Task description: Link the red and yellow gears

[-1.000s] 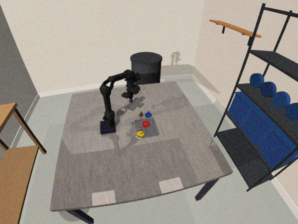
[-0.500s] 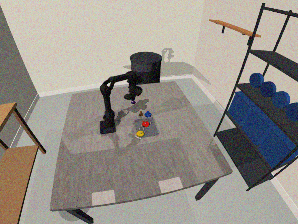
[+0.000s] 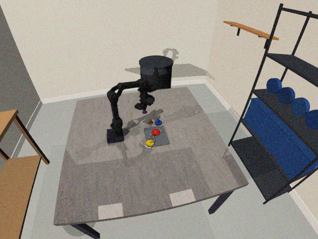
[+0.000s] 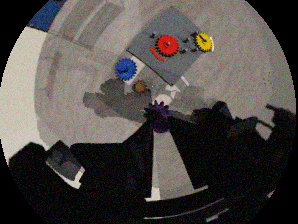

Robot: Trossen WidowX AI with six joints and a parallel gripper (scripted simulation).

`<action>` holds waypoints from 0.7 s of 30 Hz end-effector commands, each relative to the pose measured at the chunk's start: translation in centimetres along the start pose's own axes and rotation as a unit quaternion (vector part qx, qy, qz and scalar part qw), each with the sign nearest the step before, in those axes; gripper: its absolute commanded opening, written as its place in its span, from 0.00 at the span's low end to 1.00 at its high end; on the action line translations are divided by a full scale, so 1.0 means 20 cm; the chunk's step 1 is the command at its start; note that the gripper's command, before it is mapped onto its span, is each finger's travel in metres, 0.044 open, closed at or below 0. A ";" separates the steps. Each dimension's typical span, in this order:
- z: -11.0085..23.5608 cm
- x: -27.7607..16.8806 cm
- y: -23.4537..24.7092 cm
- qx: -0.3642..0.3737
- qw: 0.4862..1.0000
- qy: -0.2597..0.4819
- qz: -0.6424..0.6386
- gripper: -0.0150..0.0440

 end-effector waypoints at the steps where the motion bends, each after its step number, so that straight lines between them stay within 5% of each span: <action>1: -0.02 0.03 -0.02 -0.001 1.000 0.002 0.002 0.25; 21: -0.09 0.18 -0.15 -0.002 1.000 -0.004 0.006 0.25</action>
Point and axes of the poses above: the point midway between the two fingers, 35 mm back from their tips, its own z axis back along the fingers, its own y axis across the jaws, x = y × z, the point moved 5 cm from there along z, back along the fingers, and after that the axes turned 14 degrees about z, right-handed, at the moved point
